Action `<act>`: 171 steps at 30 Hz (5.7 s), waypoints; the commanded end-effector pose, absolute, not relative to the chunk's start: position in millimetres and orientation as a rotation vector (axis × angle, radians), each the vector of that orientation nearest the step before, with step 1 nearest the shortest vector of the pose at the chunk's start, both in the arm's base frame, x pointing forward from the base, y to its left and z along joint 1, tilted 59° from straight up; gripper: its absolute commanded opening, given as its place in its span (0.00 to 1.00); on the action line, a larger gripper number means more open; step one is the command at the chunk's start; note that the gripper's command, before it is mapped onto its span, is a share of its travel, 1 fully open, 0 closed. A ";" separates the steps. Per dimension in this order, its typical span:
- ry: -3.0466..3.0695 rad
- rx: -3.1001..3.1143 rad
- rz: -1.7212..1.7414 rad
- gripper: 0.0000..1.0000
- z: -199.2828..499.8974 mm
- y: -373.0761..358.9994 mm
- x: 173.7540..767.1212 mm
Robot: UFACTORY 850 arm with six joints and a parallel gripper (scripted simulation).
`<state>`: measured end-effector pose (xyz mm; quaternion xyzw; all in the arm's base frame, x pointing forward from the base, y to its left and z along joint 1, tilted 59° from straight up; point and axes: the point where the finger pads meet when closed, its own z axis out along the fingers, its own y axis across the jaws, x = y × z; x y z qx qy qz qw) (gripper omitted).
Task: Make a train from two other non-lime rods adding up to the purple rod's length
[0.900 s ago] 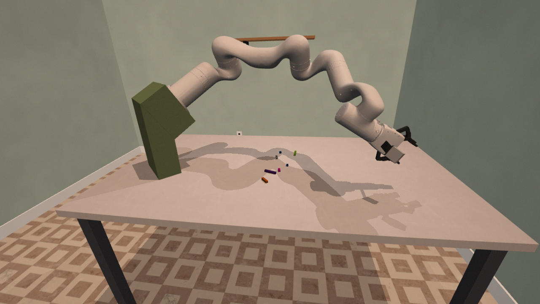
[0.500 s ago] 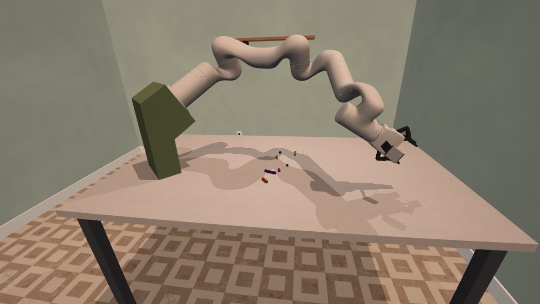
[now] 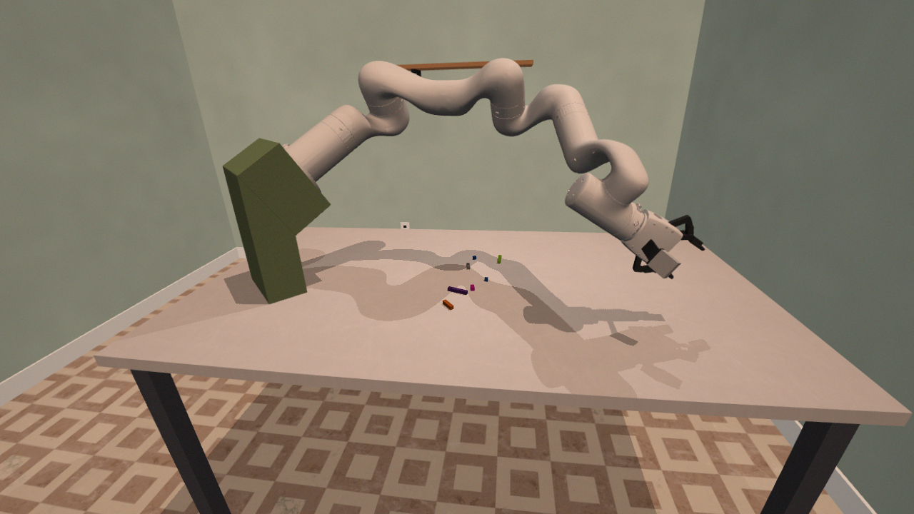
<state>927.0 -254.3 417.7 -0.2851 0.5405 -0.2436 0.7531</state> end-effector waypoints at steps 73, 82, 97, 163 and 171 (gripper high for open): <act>2.017 1.234 1.373 1.00 106.1 -90.2 633.7; 2.003 1.575 1.489 1.00 88.4 -65.5 584.3; 1.947 1.941 1.567 1.00 75.3 -40.0 533.0; 1.947 1.944 1.567 1.00 75.2 -39.8 532.6; 1.947 1.944 1.567 1.00 75.2 -39.8 532.6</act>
